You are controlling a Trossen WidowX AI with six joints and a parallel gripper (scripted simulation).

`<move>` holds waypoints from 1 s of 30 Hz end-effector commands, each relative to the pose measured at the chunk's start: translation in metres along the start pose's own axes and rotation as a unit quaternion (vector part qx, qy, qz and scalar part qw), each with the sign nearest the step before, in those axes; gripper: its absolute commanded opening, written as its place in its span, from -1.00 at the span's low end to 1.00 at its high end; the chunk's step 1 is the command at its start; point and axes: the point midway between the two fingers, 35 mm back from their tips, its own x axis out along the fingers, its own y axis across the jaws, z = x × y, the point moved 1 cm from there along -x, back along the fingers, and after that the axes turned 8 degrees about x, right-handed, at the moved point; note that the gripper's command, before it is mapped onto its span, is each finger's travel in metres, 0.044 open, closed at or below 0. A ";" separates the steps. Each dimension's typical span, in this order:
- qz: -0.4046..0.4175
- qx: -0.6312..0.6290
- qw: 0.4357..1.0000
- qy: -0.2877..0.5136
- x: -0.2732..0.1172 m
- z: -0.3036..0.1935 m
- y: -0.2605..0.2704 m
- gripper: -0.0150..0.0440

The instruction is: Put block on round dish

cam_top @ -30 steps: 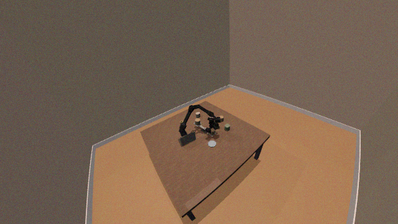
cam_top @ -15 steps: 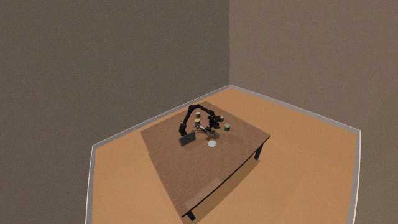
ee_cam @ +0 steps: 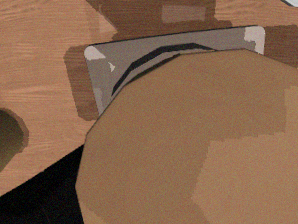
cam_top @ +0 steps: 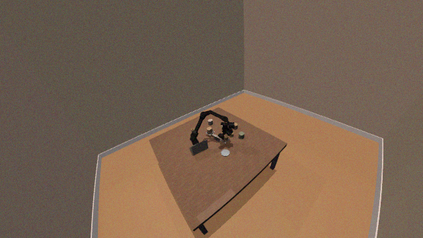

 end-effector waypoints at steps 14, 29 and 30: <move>0.011 -0.004 1.000 -0.014 -0.030 0.006 0.002 -0.49; 0.010 -0.004 1.000 -0.014 -0.049 0.005 0.001 -0.49; 0.010 -0.004 1.000 -0.014 -0.051 0.005 0.001 -0.49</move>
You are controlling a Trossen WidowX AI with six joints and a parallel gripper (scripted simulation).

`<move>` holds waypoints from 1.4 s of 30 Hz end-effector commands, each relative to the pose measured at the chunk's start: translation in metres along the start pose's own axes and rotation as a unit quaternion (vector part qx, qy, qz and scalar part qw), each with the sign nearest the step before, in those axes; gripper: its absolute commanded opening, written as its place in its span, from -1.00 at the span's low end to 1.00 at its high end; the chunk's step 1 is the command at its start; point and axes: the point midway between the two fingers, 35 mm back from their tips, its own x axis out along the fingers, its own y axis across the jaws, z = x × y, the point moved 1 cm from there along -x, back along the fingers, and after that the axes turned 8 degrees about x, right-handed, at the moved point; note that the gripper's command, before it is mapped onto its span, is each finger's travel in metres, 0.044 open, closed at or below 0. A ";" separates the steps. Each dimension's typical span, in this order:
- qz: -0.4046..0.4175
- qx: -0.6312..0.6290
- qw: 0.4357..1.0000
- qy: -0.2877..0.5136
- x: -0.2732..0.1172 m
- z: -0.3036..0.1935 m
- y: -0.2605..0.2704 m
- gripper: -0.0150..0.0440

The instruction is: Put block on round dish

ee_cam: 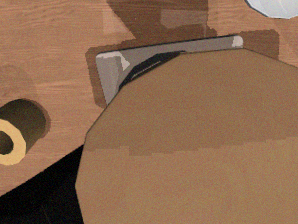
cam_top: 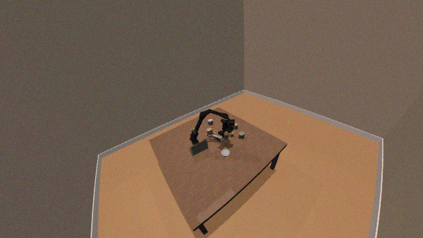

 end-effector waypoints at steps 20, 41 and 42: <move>0.004 -0.003 1.000 -0.005 -0.035 -0.002 -0.003 -0.49; -0.001 0.000 1.000 0.002 -0.039 -0.003 -0.005 -0.49; -0.001 0.000 1.000 0.002 -0.039 -0.003 -0.005 -0.49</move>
